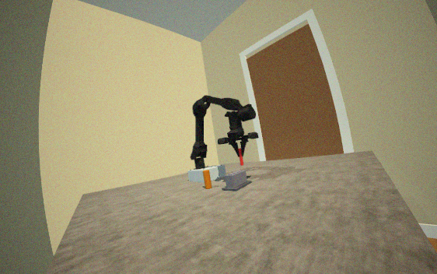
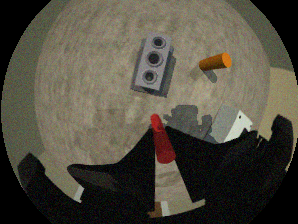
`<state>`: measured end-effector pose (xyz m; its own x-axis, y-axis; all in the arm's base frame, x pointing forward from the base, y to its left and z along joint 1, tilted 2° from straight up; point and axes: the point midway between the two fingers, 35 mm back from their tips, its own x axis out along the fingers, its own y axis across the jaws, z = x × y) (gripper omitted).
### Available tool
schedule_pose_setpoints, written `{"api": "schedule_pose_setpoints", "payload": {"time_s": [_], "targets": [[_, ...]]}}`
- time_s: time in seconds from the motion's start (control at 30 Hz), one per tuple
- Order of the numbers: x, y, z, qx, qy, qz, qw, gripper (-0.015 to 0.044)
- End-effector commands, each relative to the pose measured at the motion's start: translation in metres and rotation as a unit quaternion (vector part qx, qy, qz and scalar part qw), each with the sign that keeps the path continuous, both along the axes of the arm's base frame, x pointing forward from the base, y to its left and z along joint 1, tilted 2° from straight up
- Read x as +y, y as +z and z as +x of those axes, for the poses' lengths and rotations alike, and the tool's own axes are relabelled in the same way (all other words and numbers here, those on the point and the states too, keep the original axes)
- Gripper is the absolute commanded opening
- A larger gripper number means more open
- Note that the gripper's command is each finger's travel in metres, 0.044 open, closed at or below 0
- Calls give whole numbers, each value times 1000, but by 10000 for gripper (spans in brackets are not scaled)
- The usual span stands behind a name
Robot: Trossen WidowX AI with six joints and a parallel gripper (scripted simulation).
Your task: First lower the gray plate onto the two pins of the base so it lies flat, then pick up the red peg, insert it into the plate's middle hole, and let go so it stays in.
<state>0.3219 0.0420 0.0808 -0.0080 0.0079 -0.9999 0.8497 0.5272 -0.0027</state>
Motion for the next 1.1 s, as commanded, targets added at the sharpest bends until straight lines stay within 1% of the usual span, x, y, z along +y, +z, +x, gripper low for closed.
{"api": "schedule_pose_setpoints", "payload": {"time_s": [0.0,0.8,1.07], "targets": [[-12,2,8,-3,2,-2,1000,0],[-83,-1,36,-3,1,-4,1000,0],[-85,-1,37,-3,1,-4,1000,0]]}}
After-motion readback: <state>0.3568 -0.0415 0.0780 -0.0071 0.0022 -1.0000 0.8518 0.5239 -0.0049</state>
